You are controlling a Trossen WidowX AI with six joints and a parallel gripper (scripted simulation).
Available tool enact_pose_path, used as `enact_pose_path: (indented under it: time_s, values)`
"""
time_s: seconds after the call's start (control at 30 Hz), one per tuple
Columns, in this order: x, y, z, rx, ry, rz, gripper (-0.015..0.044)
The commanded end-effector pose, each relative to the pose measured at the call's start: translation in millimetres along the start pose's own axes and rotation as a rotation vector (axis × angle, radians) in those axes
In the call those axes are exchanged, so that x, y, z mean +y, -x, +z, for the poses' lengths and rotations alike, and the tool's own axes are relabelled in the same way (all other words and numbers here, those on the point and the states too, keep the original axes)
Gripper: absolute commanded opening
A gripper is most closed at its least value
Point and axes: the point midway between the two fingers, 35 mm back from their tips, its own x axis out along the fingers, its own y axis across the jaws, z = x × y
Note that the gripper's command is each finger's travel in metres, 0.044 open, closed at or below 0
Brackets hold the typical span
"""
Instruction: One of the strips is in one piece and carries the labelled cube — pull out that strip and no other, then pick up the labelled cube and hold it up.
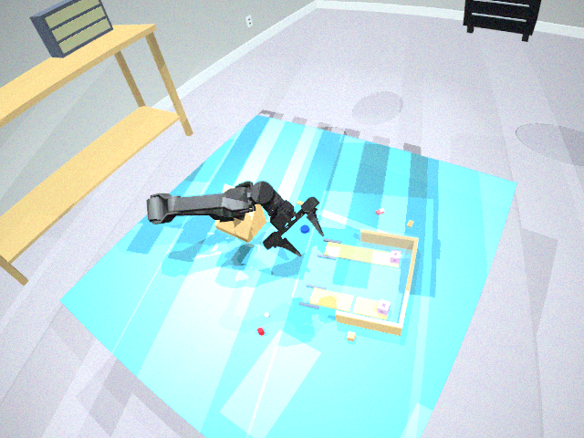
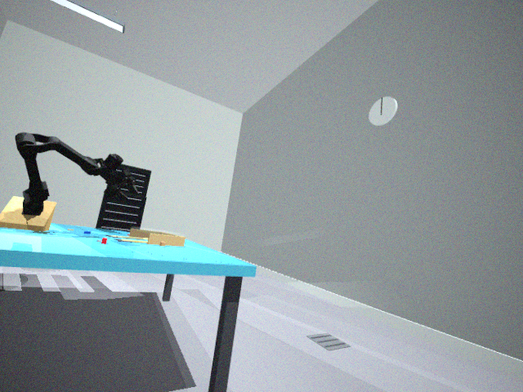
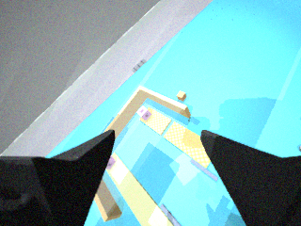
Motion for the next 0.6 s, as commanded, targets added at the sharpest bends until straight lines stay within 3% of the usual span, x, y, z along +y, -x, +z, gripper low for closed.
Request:
enact_pose_path:
  time_s: [0.0, 0.13, 0.57]
  values:
    - [14.4, 24.9, -49.5, 0.049, 0.385, 0.052, 0.04]
    - [20.7, 47.6, -86.0, 0.059, 0.713, 0.107, 0.04]
    - [20.7, 47.6, -86.0, 0.059, 0.713, 0.107, 0.04]
